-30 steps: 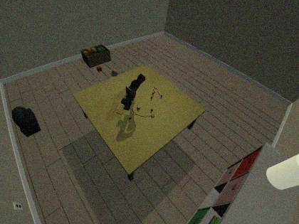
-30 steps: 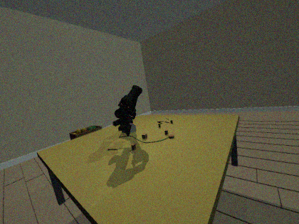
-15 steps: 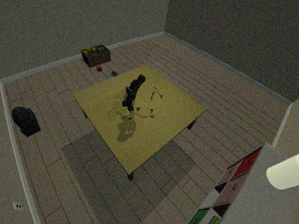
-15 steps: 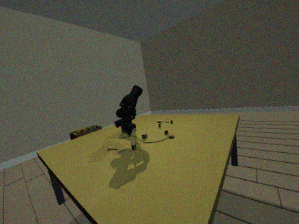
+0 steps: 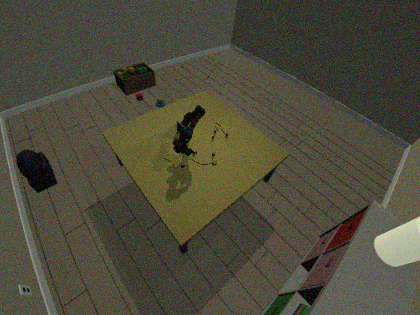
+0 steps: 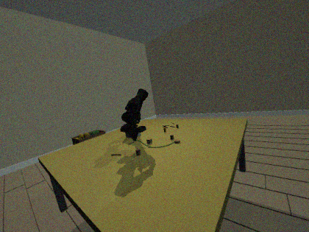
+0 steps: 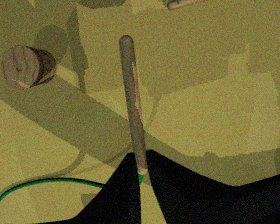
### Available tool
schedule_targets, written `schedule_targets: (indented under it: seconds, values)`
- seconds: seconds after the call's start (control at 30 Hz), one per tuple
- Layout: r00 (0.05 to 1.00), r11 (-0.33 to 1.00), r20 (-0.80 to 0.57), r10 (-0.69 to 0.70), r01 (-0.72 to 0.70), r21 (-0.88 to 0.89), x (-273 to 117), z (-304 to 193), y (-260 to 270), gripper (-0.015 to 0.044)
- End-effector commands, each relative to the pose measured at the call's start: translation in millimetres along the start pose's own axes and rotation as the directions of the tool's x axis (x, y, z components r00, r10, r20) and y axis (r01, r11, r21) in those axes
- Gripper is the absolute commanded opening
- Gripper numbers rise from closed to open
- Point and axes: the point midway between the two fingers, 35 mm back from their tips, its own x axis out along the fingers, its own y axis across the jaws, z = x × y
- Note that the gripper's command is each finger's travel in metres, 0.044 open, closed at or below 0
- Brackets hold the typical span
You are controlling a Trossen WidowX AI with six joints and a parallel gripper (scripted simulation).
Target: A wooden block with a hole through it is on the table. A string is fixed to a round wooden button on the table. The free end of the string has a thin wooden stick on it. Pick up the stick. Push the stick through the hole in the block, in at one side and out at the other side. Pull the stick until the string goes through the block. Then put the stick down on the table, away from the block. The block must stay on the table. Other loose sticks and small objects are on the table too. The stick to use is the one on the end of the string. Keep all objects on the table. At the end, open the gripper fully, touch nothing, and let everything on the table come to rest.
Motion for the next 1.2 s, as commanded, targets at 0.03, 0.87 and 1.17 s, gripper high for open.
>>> schedule_targets:
  seconds: [0.03,0.87,1.17]
  values:
    - [1.000,0.983,0.001,0.005,-0.005,-0.186,-1,0,6,0.0000]
    - [1.000,0.457,0.002,0.008,-0.002,-0.889,-2,0,26,0.0000]
    - [1.000,0.147,0.002,0.009,0.001,-0.989,-2,0,33,0.0000]
